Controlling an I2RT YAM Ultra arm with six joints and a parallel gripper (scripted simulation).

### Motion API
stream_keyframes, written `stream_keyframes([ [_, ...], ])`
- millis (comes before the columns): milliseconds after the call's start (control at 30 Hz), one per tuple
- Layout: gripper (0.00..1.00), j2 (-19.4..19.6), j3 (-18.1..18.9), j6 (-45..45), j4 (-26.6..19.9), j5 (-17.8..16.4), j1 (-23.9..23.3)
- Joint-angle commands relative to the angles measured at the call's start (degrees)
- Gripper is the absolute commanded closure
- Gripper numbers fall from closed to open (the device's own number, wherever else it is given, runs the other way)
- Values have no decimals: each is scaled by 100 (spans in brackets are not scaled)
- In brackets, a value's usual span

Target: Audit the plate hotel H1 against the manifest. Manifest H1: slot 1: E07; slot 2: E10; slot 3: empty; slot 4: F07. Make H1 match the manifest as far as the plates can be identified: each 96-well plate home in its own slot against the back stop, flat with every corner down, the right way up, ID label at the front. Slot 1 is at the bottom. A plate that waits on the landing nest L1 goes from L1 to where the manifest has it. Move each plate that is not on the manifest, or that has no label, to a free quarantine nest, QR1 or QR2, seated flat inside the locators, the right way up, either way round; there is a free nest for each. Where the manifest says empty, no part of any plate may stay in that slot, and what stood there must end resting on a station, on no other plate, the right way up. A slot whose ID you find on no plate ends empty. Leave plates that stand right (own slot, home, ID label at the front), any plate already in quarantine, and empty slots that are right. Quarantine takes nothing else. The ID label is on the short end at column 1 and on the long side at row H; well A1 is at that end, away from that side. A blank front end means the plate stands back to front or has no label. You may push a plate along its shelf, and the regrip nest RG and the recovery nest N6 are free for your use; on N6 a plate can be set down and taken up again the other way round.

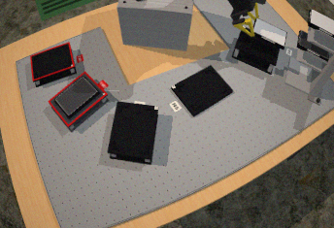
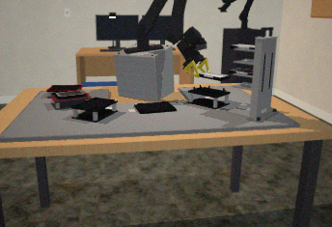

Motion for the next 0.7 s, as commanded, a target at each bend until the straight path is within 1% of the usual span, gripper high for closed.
stream_keyframes([
  [0,14,-50,207,-63,136,-29,-65],
  [100,14,-29,241,-70,131,-25,-11],
  [200,14,-41,304,-89,-75,-52,-101],
  [300,14,-53,367,-107,-133,-78,-89],
  [567,14,-51,525,-151,-269,-124,-166],
  [667,14,-66,548,-155,-211,-97,-145],
])
